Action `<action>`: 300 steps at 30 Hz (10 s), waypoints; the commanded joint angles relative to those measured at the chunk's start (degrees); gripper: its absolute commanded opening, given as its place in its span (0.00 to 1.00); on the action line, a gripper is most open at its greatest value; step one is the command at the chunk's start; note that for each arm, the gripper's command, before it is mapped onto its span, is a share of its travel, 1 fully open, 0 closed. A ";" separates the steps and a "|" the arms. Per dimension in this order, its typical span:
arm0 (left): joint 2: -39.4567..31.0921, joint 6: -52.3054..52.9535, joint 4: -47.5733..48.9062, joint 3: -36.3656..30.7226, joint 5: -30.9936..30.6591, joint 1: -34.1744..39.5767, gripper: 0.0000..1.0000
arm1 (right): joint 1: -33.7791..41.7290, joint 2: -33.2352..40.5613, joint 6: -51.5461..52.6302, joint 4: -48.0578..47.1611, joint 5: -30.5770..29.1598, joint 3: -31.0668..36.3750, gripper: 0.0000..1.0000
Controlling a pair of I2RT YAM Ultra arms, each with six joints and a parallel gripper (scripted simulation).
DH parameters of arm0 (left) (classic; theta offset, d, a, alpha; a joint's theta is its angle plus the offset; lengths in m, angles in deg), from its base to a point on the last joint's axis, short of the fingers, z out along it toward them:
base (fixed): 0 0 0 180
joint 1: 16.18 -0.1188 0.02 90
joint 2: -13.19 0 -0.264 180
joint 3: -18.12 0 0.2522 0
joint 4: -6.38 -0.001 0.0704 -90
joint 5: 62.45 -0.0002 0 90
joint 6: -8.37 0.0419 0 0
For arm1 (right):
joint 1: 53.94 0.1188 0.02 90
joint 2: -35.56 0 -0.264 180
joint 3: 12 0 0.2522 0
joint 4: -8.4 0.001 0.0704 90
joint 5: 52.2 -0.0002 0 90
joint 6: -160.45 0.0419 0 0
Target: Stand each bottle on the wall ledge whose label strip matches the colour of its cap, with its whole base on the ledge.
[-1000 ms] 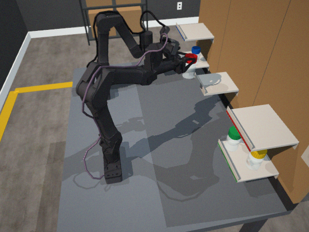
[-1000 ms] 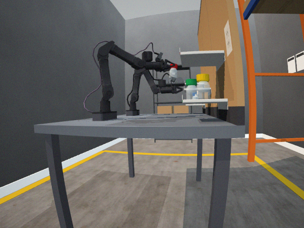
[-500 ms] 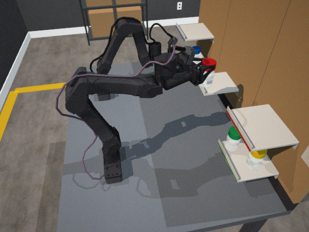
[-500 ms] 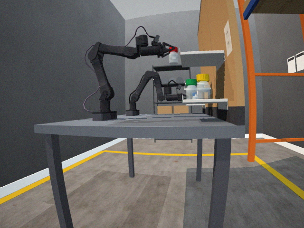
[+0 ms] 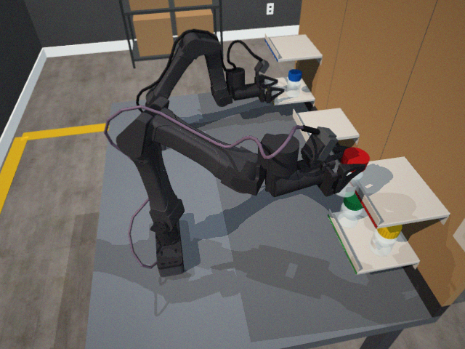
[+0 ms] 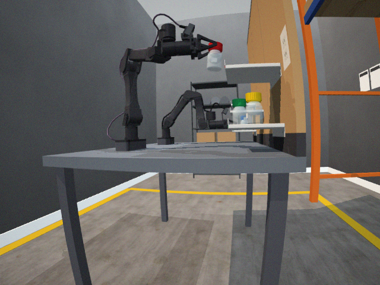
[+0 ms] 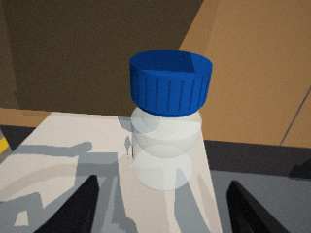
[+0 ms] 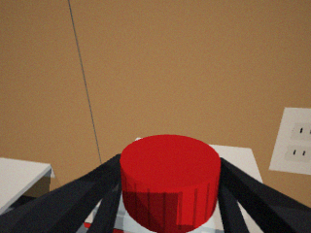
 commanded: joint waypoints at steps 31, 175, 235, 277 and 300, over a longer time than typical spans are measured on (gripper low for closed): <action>0.23 -0.14 0.50 0.90 0.11 0.31 0.81 | 6.15 4.56 0.13 -3.90 -26.22 1.01 0.49; -0.64 -0.19 1.75 -1.29 -0.87 -0.18 0.49 | 10.42 -14.31 0.14 -20.98 -30.63 -4.33 0.70; -19.33 0.23 -6.65 -11.71 -1.21 -1.29 0.49 | 4.64 6.58 0.91 -23.69 -24.43 18.61 0.70; -29.29 -0.17 -1.23 -26.65 -2.45 -2.30 0.49 | 4.64 6.58 0.91 -23.69 -24.43 18.61 0.70; -36.26 -0.34 -17.32 -24.68 -2.42 -2.33 0.49 | 0.84 15.87 -7.82 -0.46 -23.24 29.20 1.00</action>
